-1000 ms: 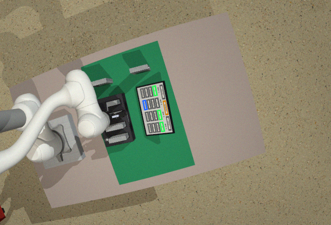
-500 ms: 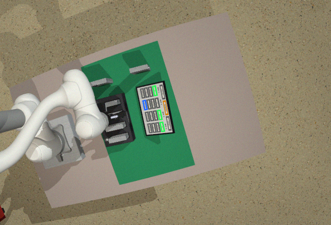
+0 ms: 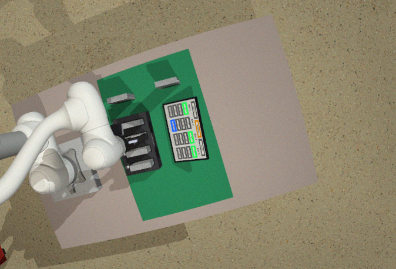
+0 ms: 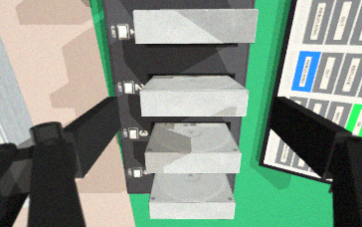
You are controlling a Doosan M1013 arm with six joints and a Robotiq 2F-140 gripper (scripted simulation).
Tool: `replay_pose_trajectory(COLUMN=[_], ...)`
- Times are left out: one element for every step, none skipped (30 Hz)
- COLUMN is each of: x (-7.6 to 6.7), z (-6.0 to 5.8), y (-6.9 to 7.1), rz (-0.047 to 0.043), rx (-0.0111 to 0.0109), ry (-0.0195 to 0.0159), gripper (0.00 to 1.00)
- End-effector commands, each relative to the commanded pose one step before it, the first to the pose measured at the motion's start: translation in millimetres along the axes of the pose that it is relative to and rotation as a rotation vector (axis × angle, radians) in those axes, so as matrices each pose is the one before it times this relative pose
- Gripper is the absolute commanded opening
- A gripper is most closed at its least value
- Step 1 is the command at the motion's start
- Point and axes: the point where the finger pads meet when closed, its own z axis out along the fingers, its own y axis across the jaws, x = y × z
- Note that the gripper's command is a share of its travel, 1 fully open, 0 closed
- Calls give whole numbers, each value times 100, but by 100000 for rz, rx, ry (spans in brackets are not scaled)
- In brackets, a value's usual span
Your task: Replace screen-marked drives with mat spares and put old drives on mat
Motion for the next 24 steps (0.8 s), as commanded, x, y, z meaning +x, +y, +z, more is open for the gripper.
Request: replay_pose_trajectory(x=[9, 0, 0, 0, 0, 0, 0, 0, 0, 0, 0, 0, 0, 0, 0, 0, 0, 0, 0, 0, 0, 0, 0, 0], z=[-1505, 0, 0, -332, -300, -265, -231, -196, -161, -128, -96, -68, -43, -23, -9, -1, 0, 0, 0, 0, 0, 0, 0, 0], y=[28, 0, 0, 0, 1, 0, 0, -1, 0, 0, 0, 0, 0, 0, 0, 0, 0, 0, 0, 0, 0, 0, 0, 0], rz=[11, 0, 0, 0, 0, 0, 0, 0, 0, 0, 0, 0, 0, 0, 0, 0, 0, 0, 0, 0, 0, 0, 0, 0], rx=[-26, 0, 0, 0, 0, 0, 0, 0, 0, 0, 0, 0, 0, 0, 0, 0, 0, 0, 0, 0, 0, 0, 0, 0], ry=[40, 0, 0, 0, 0, 0, 0, 0, 0, 0, 0, 0, 0, 0, 0, 0, 0, 0, 0, 0, 0, 0, 0, 0], gripper=[89, 89, 89, 89, 89, 89, 89, 89, 89, 89, 89, 89, 89, 89, 89, 89, 10, 10, 10, 10, 10, 10, 10, 10])
